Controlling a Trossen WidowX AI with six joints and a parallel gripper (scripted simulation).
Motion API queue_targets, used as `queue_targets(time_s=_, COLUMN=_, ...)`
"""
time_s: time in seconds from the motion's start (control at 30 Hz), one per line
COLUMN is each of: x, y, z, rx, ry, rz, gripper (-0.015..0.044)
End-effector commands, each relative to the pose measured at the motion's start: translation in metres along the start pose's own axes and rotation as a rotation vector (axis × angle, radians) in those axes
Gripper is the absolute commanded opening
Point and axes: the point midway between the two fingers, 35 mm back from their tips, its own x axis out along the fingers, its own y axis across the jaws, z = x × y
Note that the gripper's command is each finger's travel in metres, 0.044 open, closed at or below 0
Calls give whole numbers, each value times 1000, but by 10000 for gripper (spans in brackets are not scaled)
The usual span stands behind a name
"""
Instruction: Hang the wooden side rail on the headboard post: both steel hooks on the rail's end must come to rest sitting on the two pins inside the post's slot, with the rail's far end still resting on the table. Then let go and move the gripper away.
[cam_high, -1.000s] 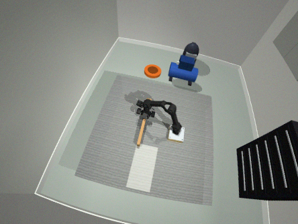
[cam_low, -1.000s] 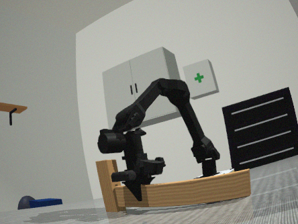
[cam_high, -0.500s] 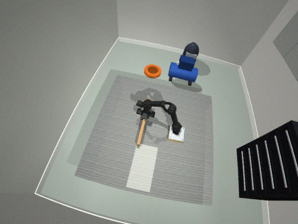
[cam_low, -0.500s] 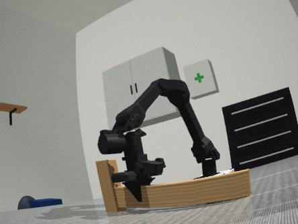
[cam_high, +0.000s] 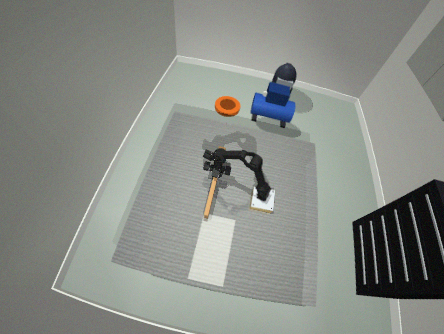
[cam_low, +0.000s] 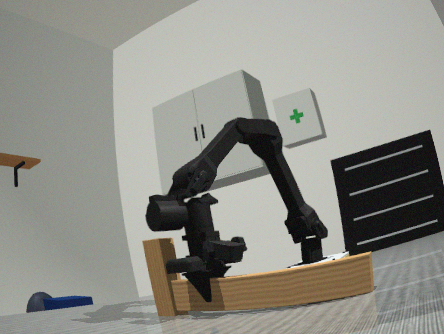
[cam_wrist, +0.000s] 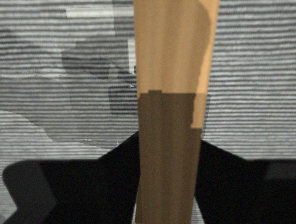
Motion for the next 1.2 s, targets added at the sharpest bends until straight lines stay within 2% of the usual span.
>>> queue_targets(time_s=0.0, x=1, y=0, z=0, rx=-4, ry=3, rz=-1, gripper=0)
queue_targets(time_s=1.17, x=6, y=0, z=0, rx=-4, ry=3, rz=-1, gripper=0)
